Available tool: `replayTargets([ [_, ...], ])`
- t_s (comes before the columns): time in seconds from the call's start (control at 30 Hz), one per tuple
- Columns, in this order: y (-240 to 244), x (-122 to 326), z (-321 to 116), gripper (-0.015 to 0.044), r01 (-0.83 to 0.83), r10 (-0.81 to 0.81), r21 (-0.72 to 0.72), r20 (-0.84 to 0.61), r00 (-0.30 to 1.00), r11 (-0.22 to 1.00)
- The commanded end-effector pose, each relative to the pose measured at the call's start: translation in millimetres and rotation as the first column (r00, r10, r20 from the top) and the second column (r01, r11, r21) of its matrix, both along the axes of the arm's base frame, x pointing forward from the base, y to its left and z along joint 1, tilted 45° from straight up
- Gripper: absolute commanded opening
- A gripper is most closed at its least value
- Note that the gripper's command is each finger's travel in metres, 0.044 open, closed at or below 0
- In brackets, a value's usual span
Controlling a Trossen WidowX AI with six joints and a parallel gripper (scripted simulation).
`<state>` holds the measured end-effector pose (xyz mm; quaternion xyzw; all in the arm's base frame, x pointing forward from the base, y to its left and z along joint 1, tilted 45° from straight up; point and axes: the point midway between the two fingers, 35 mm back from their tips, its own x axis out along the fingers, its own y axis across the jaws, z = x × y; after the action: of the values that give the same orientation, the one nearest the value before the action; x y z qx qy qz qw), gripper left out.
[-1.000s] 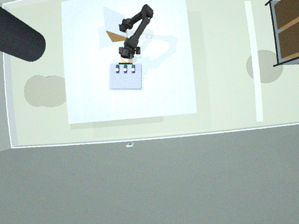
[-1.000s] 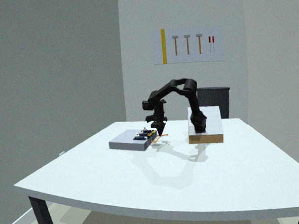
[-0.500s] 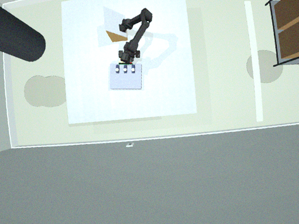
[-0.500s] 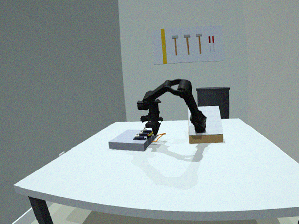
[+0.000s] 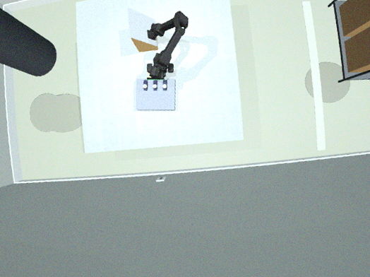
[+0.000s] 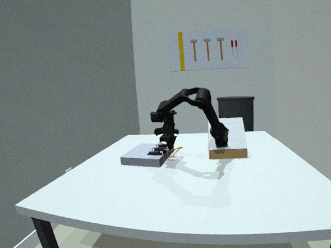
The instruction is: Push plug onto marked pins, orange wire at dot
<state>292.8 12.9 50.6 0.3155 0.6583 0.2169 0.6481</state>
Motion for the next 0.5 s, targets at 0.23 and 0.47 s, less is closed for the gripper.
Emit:
replayTargets([
  [0.23,-1.3,8.7,0.7,0.0,0.003,-0.003,0.002,0.003,1.0,1.0],
  [0.47,-2.0,13.0,0.0,0.0,0.003,-0.003,0.002,0.003,1.0,1.0],
])
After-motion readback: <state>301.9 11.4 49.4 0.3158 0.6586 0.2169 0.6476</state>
